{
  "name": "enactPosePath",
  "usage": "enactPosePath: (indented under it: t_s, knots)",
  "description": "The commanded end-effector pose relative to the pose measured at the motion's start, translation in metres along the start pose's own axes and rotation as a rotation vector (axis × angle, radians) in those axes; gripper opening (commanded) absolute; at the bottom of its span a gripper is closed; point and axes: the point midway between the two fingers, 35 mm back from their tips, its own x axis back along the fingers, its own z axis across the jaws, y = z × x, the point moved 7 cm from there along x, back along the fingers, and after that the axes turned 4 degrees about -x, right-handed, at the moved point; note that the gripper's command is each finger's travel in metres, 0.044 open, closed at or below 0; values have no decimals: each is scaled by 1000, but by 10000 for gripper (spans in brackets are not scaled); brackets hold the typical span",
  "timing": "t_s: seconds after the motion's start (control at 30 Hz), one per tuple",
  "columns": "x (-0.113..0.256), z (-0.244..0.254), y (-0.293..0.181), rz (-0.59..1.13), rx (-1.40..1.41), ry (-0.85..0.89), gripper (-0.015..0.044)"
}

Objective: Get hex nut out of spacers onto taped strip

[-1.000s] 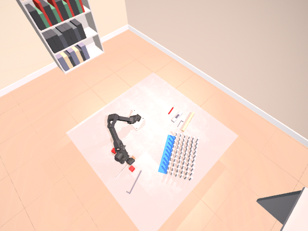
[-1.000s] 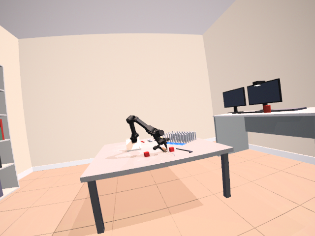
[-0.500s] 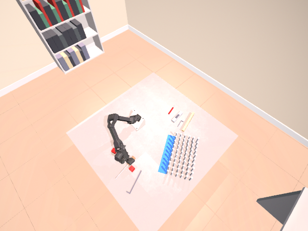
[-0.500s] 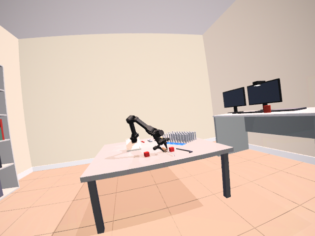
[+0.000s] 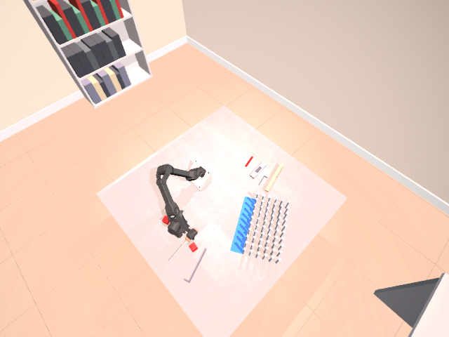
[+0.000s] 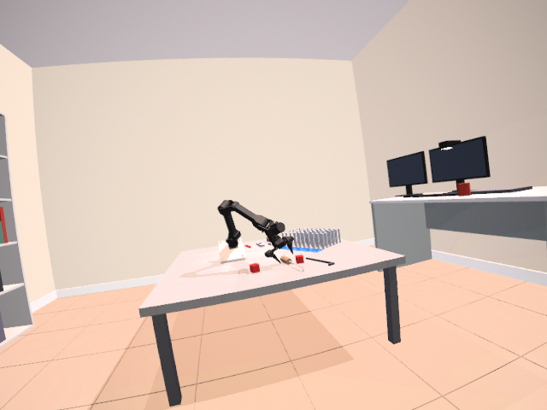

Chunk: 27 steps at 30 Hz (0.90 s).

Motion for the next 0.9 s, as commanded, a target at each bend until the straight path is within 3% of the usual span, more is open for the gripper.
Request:
enactPosePath:
  t_s: [0.0, 0.87]
  knots:
    - [35, 21, 8, -22, 3, 40, 440]
    - [46, 27, 9, -24, 30, 53, 440]
